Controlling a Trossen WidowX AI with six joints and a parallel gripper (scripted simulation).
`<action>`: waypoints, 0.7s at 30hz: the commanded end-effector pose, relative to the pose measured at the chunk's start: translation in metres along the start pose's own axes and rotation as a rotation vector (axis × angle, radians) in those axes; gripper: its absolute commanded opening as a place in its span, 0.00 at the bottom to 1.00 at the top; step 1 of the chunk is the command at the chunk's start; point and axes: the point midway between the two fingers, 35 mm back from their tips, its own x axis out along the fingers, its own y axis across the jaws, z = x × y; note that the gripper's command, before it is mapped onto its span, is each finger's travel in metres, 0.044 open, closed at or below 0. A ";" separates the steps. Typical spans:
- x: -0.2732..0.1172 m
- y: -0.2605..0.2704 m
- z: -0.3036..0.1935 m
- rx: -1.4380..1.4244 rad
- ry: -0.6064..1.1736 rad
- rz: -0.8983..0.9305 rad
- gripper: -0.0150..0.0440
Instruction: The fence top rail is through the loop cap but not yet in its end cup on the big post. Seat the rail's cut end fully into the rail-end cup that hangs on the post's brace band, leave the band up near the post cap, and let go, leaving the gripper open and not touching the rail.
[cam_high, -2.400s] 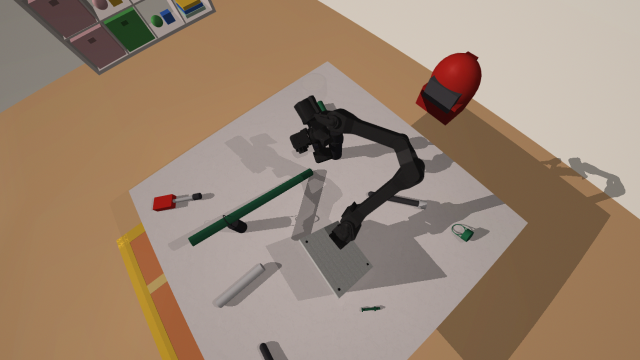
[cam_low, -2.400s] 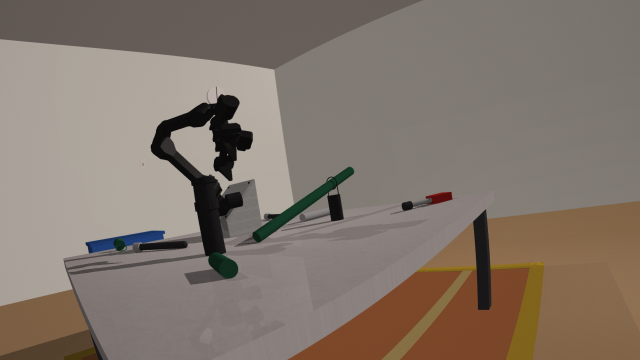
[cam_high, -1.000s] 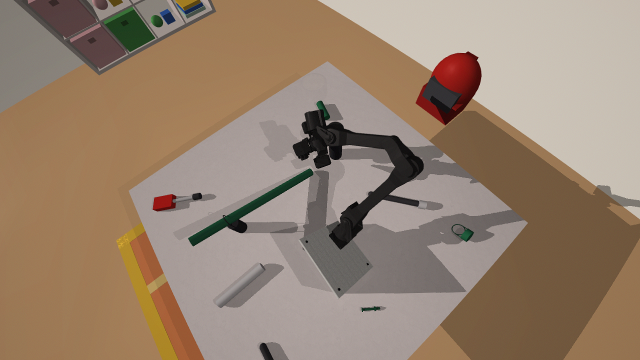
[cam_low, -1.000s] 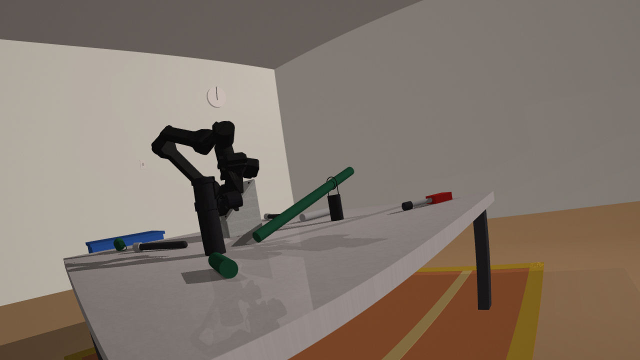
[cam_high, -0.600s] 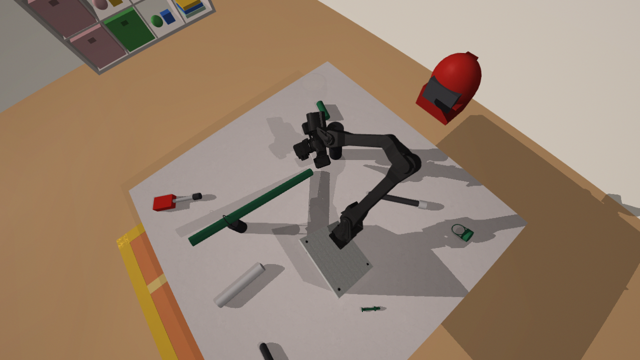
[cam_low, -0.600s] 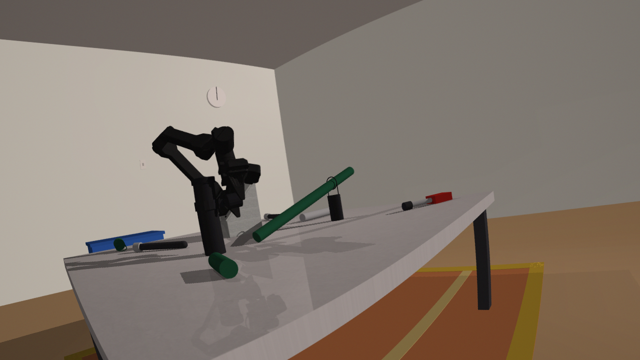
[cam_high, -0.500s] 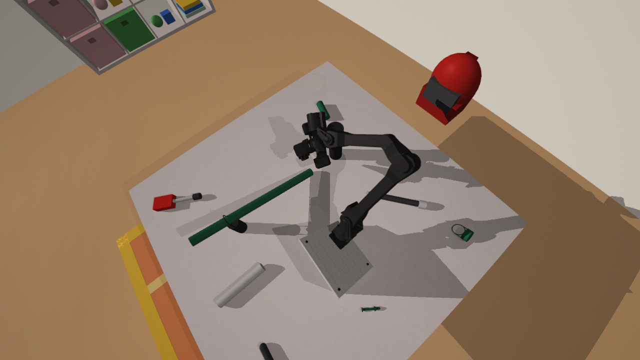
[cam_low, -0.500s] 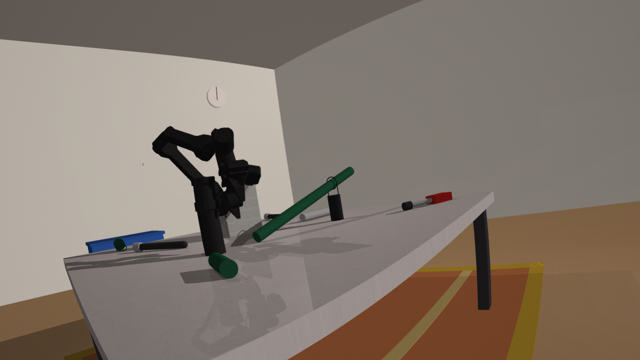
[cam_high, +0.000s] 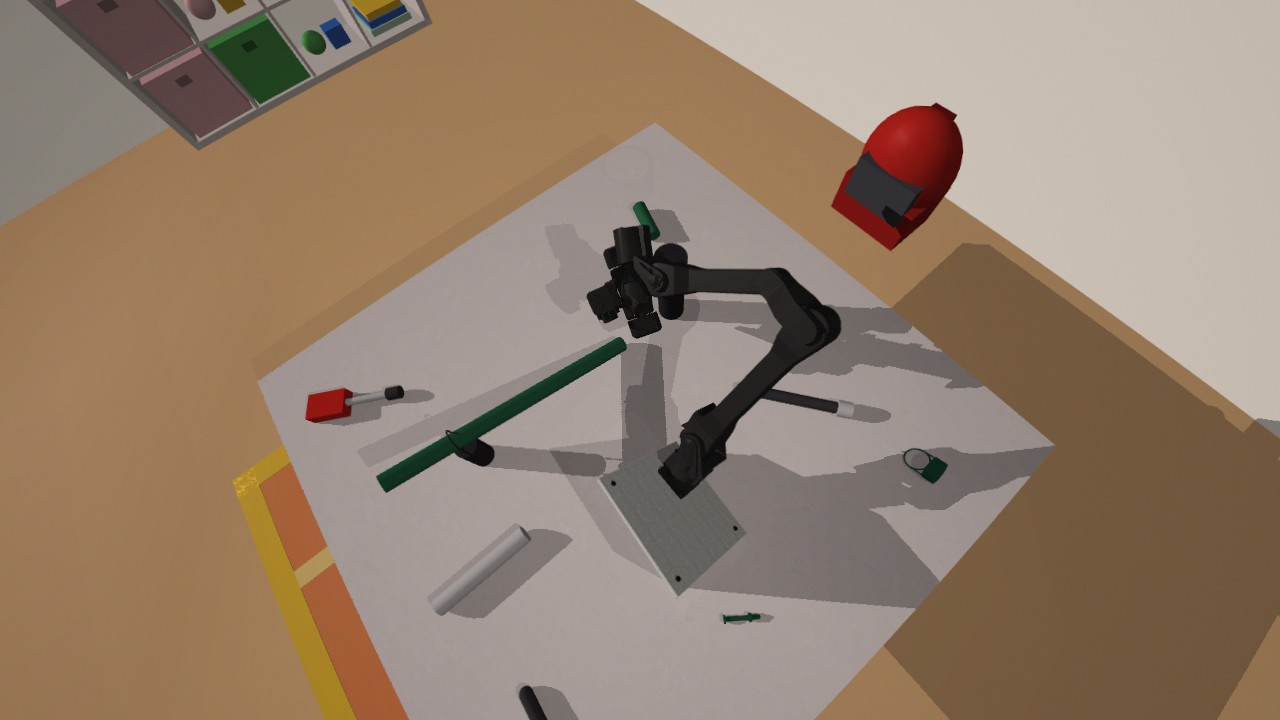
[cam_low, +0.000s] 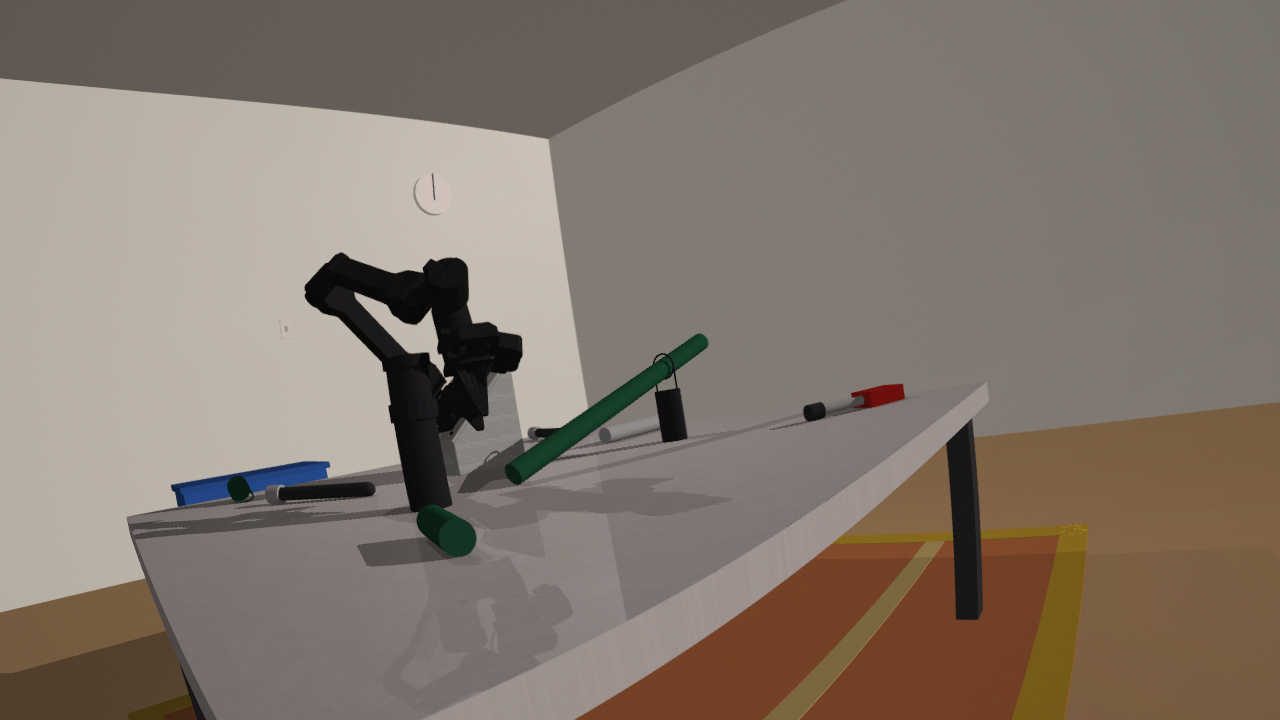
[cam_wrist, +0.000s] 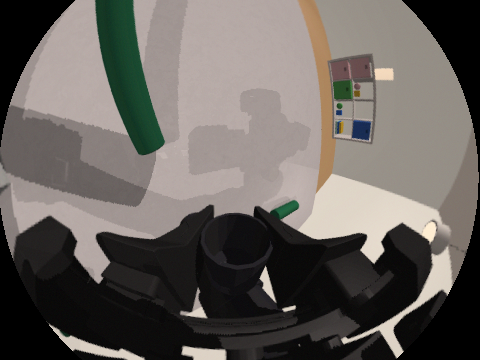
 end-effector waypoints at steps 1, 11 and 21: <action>0.000 0.000 0.000 -0.001 -0.005 -0.003 0.34; -0.004 0.007 0.000 -0.082 -0.051 -0.003 0.25; -0.007 0.012 -0.001 -0.140 -0.084 -0.003 0.25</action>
